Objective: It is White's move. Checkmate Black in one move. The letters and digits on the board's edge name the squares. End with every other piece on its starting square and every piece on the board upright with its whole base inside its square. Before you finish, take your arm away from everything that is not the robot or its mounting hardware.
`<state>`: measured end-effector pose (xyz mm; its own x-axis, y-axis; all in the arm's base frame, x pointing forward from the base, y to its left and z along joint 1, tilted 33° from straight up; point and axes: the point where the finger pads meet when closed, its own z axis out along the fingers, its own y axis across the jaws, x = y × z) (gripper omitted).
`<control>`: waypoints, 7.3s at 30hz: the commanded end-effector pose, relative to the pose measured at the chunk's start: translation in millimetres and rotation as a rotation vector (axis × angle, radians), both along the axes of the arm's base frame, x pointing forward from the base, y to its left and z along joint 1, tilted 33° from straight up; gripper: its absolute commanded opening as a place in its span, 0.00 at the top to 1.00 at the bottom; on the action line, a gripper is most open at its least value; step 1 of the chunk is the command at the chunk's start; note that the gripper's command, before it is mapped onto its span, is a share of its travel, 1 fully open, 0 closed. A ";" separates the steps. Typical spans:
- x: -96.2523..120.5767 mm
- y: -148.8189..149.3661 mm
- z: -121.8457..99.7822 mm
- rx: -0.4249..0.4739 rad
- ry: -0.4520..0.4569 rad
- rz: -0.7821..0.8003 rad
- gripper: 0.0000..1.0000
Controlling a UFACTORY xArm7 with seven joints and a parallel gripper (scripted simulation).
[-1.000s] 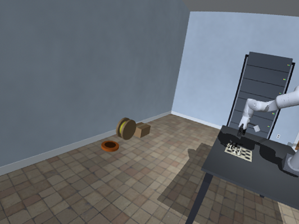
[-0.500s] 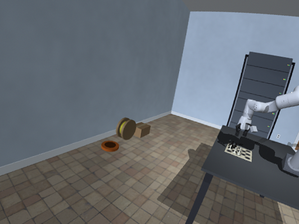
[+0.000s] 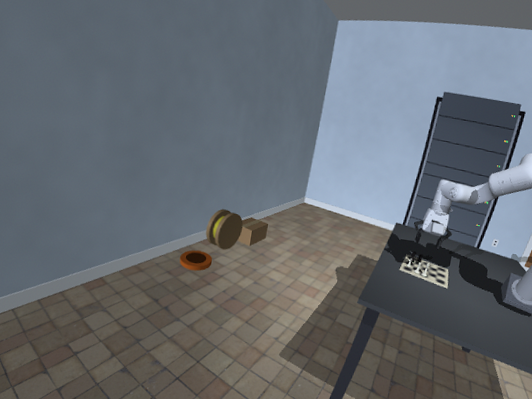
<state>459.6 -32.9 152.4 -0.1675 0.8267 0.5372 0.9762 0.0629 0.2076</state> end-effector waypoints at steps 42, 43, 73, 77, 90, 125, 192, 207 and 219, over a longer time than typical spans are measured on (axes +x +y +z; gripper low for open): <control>2.3 9.1 -15.2 0.242 1.120 -1.676 0.58; 2.3 9.1 -15.2 0.242 1.120 -1.676 0.58; 2.3 9.1 -15.3 0.242 1.120 -1.676 0.58; 2.4 9.5 -15.8 0.242 1.120 -1.676 0.58; 3.3 13.5 -22.0 0.241 1.120 -1.676 0.58; 8.4 35.8 -56.2 0.241 1.120 -1.676 0.58; 10.2 36.5 -58.5 0.241 1.120 -1.676 0.58; 10.2 36.5 -58.5 0.241 1.120 -1.676 0.58; 10.2 36.5 -58.5 0.241 1.120 -1.676 0.58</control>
<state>468.6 5.3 92.6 0.9510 -0.3029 -0.0621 -0.2868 -0.7890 -0.5433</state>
